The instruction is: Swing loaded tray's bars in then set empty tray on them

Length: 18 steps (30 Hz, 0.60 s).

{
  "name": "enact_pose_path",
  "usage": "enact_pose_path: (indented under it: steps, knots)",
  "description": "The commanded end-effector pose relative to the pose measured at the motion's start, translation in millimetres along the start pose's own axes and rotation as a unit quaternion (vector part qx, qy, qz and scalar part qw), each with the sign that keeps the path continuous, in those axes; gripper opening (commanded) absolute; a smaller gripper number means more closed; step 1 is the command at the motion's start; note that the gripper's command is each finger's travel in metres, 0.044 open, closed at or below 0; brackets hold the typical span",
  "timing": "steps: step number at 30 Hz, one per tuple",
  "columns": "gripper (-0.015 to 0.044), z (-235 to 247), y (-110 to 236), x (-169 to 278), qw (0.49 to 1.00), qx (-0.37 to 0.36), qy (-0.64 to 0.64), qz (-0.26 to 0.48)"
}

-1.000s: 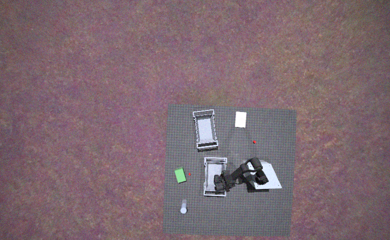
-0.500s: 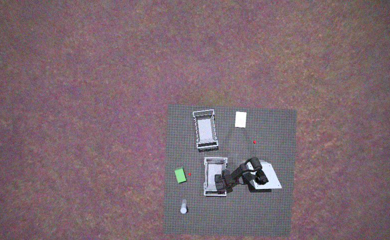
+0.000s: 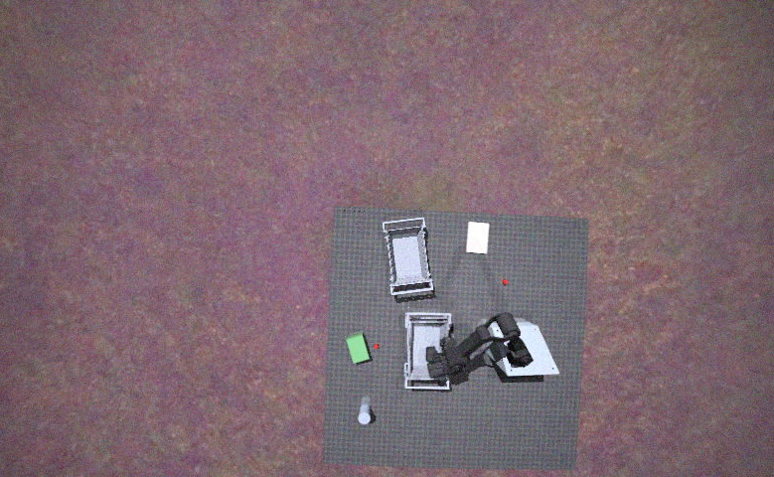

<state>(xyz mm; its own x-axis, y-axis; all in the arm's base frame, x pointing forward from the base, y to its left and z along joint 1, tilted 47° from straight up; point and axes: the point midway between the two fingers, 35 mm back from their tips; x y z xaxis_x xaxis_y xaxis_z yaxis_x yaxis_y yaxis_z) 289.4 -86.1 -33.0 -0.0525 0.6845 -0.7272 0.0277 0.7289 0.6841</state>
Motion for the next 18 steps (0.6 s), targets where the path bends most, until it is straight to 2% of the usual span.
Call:
enact_pose_path:
  steps: [1,5,16,18]
  knots:
    - [0.044,1,3,0,1.0,0.0,0.0,0.001]
    - [0.044,4,23,2,1.0,-0.001,0.001,0.004]
    - [0.044,2,105,1,1.0,0.001,0.002,0.004]
    - [0.044,1,110,0,1.0,0.001,0.002,0.003]
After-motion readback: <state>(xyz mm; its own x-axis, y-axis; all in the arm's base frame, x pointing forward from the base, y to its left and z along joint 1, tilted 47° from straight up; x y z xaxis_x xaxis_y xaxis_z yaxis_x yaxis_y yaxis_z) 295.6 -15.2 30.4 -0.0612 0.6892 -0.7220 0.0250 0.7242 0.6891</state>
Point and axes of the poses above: the point midway between the two fingers, 35 mm back from their tips, its own y axis back along the fingers, its own z axis across the jaws, x = y × z, and after that the axes turned 8 degrees about y, right-handed
